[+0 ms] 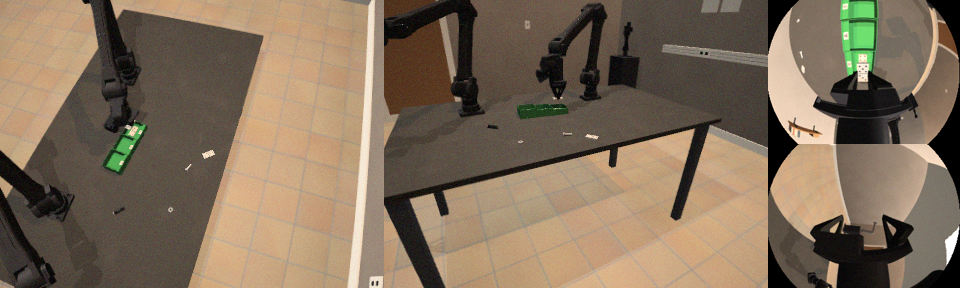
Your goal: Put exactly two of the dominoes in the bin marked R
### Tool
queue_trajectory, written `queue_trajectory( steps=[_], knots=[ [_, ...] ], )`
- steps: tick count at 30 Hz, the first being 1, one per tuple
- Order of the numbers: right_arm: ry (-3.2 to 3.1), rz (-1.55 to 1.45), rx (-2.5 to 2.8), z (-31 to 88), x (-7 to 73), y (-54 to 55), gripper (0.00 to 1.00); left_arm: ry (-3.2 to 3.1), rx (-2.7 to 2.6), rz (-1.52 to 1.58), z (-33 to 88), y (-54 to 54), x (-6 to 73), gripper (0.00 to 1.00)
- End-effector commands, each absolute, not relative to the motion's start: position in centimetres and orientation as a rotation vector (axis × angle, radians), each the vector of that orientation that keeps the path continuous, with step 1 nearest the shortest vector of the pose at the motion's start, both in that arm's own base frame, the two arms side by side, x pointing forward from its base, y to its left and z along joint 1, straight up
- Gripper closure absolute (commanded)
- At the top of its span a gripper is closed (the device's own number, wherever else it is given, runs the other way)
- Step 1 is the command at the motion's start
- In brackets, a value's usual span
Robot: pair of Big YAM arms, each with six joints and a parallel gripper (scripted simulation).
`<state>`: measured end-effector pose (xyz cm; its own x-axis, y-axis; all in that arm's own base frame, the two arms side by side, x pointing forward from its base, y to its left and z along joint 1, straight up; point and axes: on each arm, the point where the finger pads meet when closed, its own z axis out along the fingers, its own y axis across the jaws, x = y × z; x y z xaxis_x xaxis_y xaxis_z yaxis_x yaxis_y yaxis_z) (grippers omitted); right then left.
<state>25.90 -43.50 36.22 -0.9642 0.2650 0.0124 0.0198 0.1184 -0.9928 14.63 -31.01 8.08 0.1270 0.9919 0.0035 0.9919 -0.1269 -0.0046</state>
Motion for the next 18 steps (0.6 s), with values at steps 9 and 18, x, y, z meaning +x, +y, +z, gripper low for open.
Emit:
queue_trajectory(
  steps=[9,18],
  knots=[
    [-2.195,1.956,-0.304,36.7,25.5,-43.7,0.0,-2.123,-2.389,0.021,9.4,-33.7,16.3,0.8],
    [-2.195,1.956,-0.304,36.7,25.5,-43.7,0.0,-2.088,-2.349,-0.003,6.9,-31.4,15.3,0.8]
  ],
)
